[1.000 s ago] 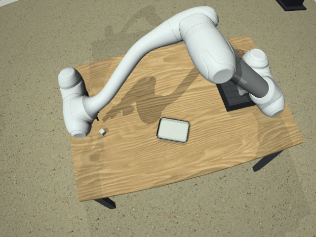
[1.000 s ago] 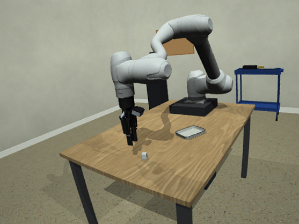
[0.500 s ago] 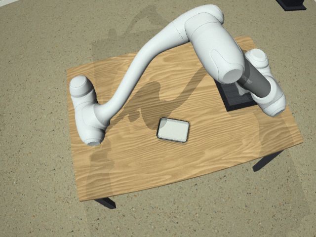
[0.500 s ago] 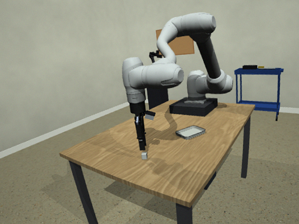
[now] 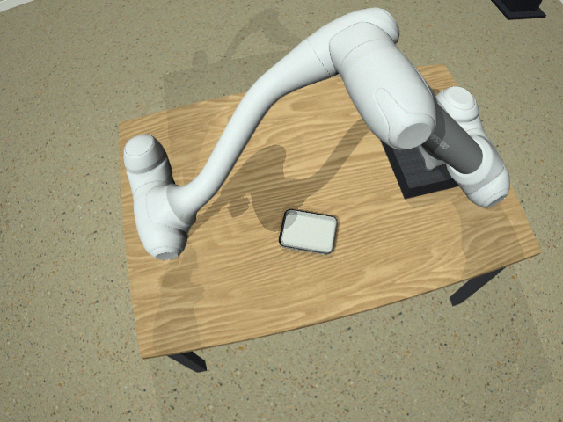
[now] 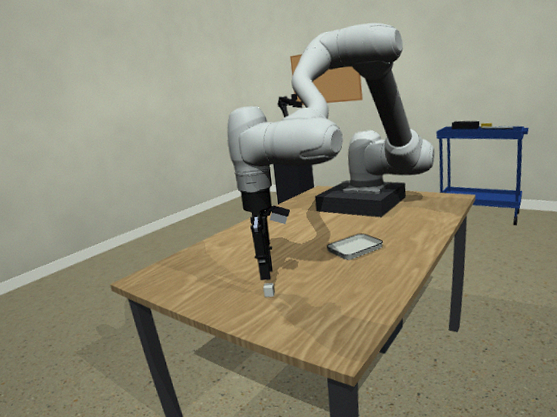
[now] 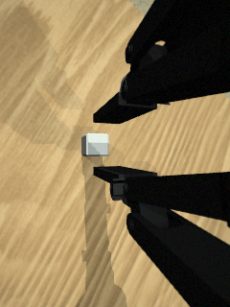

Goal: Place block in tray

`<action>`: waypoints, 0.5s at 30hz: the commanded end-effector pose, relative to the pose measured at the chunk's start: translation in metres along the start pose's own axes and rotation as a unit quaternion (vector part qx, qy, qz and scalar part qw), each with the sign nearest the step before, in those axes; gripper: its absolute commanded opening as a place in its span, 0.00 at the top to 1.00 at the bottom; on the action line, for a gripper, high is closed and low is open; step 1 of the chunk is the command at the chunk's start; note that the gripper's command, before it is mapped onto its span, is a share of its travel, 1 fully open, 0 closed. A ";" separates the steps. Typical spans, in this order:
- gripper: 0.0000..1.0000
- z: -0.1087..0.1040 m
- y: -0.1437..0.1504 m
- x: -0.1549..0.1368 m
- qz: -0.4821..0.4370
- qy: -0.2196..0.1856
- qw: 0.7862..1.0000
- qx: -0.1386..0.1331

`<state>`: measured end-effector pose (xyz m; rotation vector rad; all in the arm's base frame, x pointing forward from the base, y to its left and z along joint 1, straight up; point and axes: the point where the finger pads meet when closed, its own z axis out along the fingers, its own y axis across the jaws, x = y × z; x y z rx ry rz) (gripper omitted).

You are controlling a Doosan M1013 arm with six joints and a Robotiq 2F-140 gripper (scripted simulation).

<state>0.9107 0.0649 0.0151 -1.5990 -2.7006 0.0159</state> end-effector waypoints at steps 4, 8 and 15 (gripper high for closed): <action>0.65 -0.004 0.003 0.001 -0.001 0.000 1.000 -0.004; 0.65 -0.004 0.003 0.001 -0.001 0.000 1.000 -0.004; 0.65 0.001 0.003 0.001 -0.002 0.001 1.000 -0.004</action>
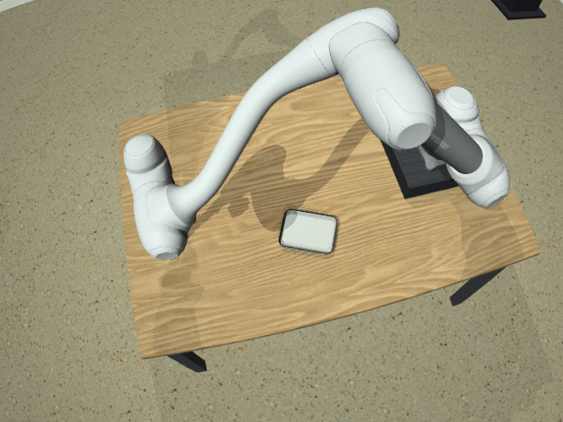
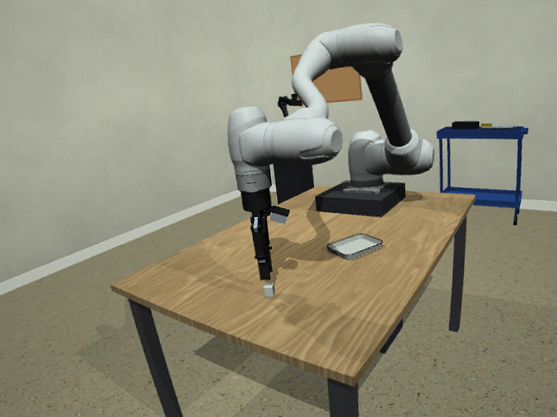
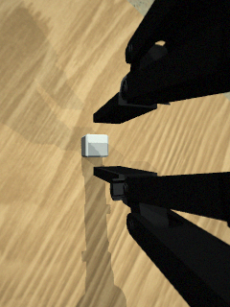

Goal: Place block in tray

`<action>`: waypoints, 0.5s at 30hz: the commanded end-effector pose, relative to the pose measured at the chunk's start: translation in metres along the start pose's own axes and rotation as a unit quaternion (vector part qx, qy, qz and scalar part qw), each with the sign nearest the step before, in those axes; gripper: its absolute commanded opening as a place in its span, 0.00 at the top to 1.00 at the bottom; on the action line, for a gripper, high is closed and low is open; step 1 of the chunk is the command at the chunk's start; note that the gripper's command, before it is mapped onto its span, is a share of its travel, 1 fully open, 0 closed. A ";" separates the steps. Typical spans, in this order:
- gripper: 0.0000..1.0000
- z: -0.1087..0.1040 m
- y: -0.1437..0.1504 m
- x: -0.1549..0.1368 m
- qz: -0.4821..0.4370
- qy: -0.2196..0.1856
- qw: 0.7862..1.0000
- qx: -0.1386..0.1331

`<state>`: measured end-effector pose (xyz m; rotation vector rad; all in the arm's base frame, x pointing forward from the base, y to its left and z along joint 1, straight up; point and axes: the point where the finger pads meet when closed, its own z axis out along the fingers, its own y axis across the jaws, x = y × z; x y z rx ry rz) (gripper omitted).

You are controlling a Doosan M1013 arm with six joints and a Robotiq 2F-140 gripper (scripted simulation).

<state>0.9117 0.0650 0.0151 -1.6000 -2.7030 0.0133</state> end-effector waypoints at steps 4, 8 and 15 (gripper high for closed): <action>0.65 0.006 0.001 0.002 -0.001 0.002 1.000 -0.001; 0.65 0.011 0.001 0.002 -0.001 0.002 1.000 -0.001; 0.65 0.020 0.001 0.002 -0.001 0.002 1.000 -0.001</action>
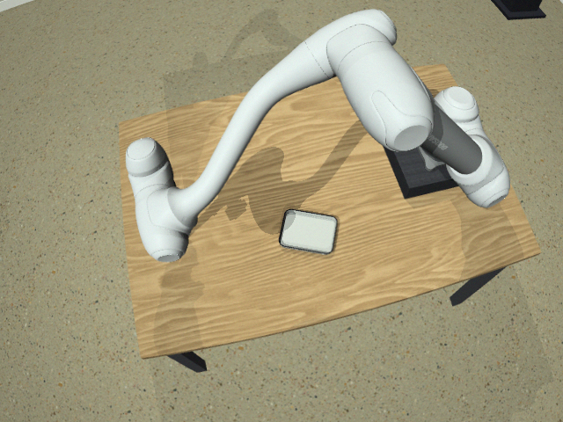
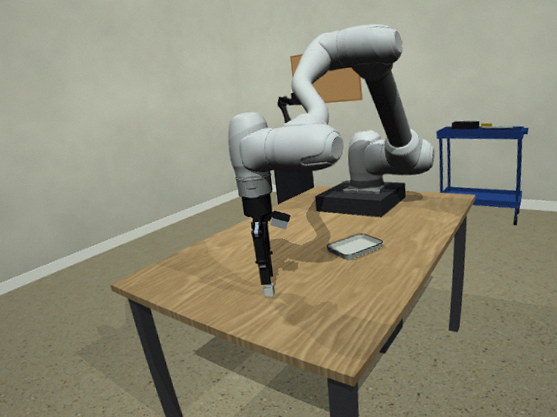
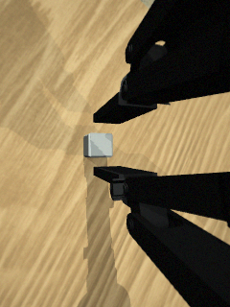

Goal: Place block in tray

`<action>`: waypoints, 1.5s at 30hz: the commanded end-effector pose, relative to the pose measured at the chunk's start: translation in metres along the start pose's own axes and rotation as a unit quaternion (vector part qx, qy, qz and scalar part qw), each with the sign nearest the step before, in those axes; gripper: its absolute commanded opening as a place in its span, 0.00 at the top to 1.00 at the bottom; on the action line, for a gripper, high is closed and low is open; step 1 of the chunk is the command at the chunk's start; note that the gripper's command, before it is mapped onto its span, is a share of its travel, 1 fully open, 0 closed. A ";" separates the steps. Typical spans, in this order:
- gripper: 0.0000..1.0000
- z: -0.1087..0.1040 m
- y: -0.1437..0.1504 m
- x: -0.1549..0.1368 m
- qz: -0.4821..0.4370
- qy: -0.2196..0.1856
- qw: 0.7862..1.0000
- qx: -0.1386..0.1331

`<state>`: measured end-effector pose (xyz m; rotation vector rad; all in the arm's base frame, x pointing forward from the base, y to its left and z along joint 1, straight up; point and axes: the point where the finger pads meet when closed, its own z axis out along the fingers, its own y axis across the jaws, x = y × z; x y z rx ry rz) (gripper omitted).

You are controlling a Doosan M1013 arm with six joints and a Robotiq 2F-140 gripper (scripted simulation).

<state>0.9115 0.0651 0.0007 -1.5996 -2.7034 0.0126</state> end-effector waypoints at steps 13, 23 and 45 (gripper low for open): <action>0.65 0.010 0.001 0.002 -0.001 0.002 1.000 -0.001; 0.65 0.010 0.001 0.002 -0.001 0.002 1.000 -0.001; 0.65 0.035 0.000 0.002 -0.001 0.002 1.000 0.000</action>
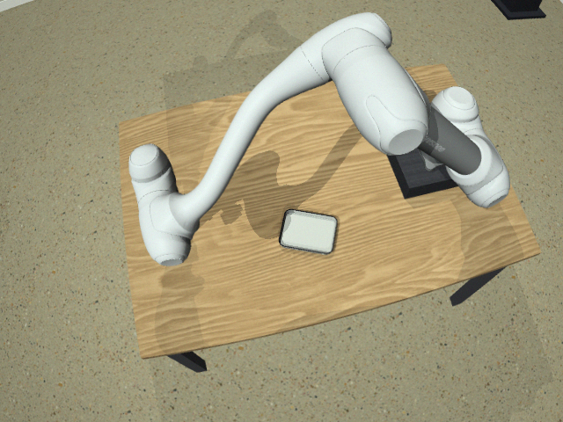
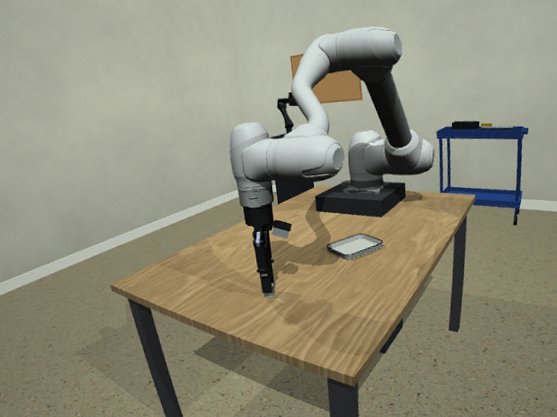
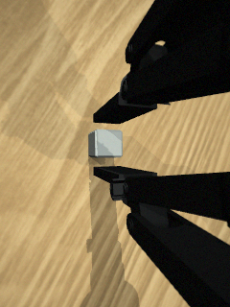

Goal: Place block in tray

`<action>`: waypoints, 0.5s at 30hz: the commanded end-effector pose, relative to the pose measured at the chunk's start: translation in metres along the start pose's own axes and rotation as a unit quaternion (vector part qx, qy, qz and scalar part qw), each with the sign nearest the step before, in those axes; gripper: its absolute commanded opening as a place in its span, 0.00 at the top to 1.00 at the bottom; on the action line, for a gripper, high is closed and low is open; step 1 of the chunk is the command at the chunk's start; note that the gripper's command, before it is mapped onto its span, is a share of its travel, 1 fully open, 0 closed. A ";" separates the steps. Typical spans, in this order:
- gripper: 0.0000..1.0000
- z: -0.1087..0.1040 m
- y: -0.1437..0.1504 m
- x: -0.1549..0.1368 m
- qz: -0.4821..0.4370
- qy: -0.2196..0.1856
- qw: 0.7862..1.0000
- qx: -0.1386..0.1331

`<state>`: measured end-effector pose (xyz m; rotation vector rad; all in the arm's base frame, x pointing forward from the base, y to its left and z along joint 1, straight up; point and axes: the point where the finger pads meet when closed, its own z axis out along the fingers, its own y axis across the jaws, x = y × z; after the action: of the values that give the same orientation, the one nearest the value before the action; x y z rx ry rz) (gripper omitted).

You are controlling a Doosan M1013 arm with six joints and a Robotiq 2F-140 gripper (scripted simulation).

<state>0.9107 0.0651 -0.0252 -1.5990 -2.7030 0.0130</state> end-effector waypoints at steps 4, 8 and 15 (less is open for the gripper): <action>0.65 0.017 0.001 0.001 -0.001 0.002 1.000 -0.001; 0.65 0.019 0.002 0.001 -0.001 0.001 1.000 -0.002; 0.65 0.018 0.001 0.001 -0.001 0.002 1.000 -0.001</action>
<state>0.9114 0.0651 -0.0421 -1.5989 -2.7034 0.0125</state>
